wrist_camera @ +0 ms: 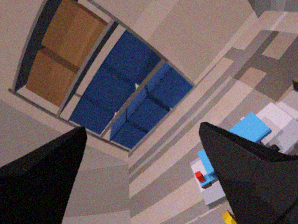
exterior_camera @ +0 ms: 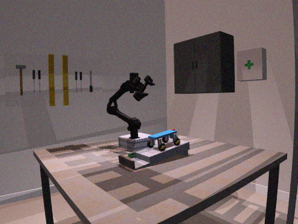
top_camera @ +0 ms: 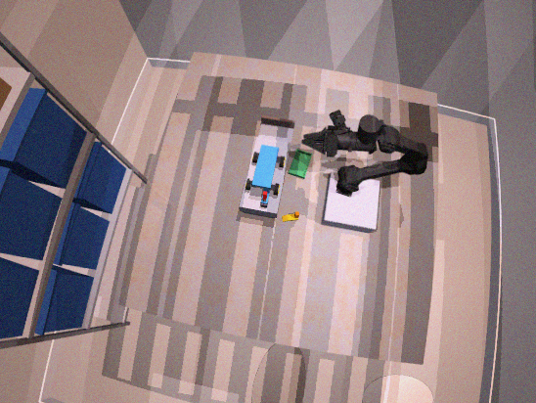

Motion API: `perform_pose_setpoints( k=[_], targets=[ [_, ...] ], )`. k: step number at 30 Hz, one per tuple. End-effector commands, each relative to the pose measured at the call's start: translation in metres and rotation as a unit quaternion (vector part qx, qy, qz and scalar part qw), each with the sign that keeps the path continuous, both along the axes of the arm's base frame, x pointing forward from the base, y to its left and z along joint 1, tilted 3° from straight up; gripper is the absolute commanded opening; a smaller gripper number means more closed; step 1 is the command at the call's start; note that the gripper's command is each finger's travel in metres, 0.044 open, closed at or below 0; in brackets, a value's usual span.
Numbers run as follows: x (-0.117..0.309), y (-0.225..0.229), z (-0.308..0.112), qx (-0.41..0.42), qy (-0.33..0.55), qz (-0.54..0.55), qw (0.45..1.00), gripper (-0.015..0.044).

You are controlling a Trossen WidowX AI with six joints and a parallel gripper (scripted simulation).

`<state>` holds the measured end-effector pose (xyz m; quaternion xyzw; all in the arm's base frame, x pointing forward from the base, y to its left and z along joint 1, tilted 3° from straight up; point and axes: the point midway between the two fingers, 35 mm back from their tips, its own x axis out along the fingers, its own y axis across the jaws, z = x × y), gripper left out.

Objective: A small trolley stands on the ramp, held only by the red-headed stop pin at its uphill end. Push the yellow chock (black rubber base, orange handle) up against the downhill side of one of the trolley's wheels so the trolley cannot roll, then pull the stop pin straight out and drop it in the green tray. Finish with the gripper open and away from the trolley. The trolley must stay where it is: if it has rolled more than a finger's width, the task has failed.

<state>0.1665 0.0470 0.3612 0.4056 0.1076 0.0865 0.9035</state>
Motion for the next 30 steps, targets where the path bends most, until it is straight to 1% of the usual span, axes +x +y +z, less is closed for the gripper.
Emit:
perform_pose_setpoints(
  k=[1,3,8,19,30],
  targets=[
    [0.001,0.001,-0.001,0.001,0.003,0.001,1.0,0.0374],
    [0.007,0.007,-0.009,0.008,0.028,0.007,1.0,0.0321],
    [0.026,0.031,-0.042,0.03,0.122,0.025,0.992,0.019],
    [0.043,0.079,-0.121,0.056,0.327,0.022,0.943,0.019],
    [0.029,0.111,-0.201,0.047,0.504,-0.041,0.861,0.019]
  ],
)
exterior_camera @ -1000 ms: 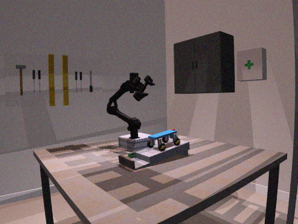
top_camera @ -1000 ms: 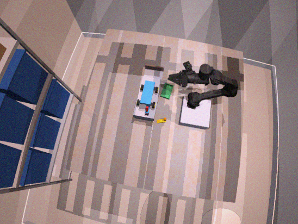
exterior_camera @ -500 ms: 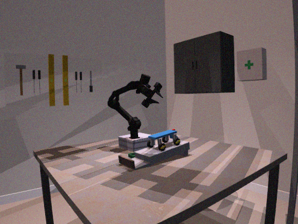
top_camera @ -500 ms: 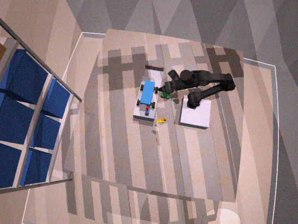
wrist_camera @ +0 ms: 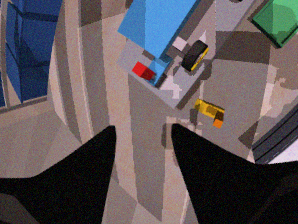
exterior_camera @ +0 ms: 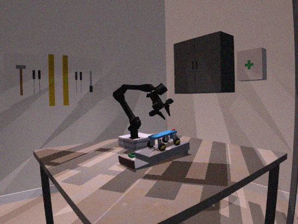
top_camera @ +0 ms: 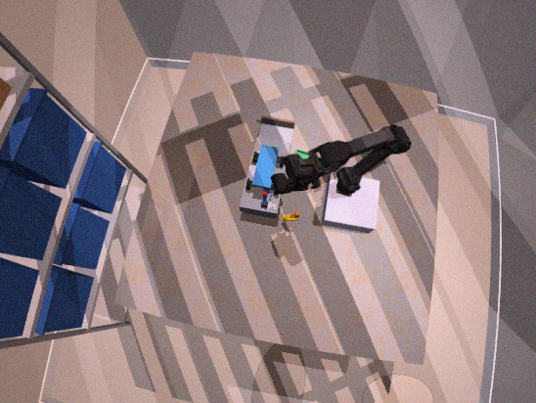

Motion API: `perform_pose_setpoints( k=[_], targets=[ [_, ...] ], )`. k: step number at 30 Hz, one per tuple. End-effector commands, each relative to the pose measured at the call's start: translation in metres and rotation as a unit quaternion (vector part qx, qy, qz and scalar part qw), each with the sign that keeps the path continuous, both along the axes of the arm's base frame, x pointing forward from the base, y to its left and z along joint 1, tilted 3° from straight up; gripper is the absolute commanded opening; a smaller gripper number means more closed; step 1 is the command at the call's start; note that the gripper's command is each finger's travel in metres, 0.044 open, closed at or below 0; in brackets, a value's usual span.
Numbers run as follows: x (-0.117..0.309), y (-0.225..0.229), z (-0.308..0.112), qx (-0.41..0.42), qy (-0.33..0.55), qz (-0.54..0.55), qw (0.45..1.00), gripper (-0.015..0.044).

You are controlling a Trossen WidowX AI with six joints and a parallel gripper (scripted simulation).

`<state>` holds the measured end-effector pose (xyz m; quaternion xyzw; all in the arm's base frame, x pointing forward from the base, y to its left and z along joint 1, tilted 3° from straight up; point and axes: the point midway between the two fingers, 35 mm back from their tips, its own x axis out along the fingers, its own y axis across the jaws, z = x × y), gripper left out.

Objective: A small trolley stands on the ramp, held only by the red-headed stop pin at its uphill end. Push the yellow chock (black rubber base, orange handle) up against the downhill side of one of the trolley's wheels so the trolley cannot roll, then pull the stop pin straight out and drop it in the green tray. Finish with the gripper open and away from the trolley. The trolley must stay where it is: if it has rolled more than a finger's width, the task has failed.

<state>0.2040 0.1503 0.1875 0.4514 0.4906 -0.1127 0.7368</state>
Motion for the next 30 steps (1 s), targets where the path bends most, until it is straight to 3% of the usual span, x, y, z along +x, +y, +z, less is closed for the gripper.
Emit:
perform_pose_setpoints(
  k=[1,13,30],
  targets=[
    [-0.011,0.01,-0.034,-0.021,0.082,-0.023,0.996,0.019],
    [-0.052,0.019,-0.108,-0.117,0.252,-0.11,0.954,0.019],
    [-0.052,0.018,-0.141,-0.124,0.259,-0.116,0.951,0.019]
  ],
)
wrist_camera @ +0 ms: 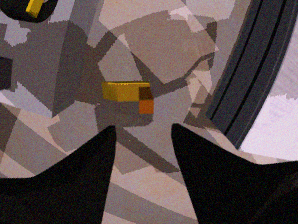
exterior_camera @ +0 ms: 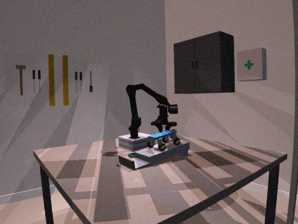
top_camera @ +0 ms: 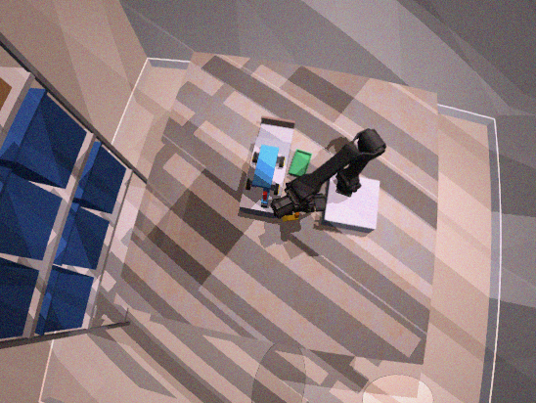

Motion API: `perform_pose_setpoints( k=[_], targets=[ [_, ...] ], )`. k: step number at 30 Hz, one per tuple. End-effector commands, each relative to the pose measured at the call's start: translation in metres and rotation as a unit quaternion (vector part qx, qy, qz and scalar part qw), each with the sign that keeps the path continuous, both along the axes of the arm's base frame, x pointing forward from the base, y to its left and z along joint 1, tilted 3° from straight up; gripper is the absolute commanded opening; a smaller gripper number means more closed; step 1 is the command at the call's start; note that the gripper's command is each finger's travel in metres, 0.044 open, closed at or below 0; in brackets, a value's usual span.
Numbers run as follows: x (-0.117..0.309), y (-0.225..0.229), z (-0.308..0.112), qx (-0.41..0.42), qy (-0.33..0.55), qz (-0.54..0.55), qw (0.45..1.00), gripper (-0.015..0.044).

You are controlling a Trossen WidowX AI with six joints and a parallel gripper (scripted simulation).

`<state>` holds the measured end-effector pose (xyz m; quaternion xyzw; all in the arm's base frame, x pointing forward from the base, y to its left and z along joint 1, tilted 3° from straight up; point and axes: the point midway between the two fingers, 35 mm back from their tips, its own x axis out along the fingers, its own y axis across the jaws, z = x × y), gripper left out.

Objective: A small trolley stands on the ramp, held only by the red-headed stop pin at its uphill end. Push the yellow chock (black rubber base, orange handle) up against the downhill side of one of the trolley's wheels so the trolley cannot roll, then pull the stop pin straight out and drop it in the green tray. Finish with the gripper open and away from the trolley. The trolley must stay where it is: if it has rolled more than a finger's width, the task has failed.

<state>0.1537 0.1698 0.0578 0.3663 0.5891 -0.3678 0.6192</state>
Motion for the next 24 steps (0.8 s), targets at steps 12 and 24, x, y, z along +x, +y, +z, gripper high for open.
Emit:
perform_pose_setpoints(
  k=[12,24],
  targets=[
    [-0.003,-0.002,-0.029,-0.001,0.004,-0.002,1.0,0.019],
    [-0.002,-0.002,-0.048,-0.001,0.004,-0.002,1.0,0.019]
  ],
)
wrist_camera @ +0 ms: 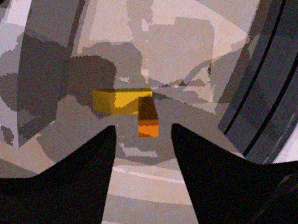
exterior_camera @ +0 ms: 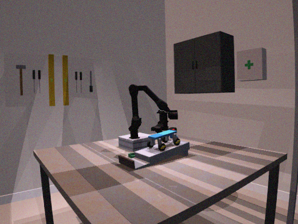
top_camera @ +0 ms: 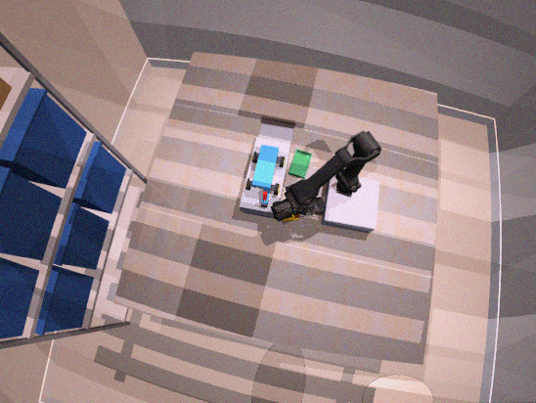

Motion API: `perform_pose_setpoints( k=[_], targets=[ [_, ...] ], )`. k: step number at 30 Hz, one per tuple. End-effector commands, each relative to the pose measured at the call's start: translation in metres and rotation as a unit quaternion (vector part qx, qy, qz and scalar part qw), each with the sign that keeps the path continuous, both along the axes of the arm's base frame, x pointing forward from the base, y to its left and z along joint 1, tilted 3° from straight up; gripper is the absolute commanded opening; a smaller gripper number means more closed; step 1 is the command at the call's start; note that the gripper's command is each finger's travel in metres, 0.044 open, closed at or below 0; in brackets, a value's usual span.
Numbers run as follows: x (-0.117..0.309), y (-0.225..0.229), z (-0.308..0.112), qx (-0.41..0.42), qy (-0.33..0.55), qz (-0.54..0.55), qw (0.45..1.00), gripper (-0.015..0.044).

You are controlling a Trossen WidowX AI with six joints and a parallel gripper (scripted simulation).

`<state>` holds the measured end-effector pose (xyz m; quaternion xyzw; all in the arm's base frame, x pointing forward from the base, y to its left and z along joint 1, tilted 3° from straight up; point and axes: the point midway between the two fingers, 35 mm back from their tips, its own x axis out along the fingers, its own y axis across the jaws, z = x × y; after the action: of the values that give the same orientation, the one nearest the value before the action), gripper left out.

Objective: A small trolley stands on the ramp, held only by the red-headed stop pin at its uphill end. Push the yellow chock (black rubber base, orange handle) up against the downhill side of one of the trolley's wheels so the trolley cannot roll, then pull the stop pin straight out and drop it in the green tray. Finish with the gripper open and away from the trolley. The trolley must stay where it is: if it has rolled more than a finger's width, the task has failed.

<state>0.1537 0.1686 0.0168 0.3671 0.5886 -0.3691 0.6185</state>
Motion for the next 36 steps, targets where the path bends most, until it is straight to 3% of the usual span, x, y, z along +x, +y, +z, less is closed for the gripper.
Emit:
perform_pose_setpoints(
  k=[1,35,36],
  targets=[
    [-0.002,-0.001,-0.008,0.0,0.004,0.0,1.0,0.019],
    [-0.002,-0.003,-0.042,-0.001,0.004,0.0,1.0,0.019],
    [0.0,-0.002,-0.039,-0.001,0.001,-0.002,1.0,0.0164]
  ],
)
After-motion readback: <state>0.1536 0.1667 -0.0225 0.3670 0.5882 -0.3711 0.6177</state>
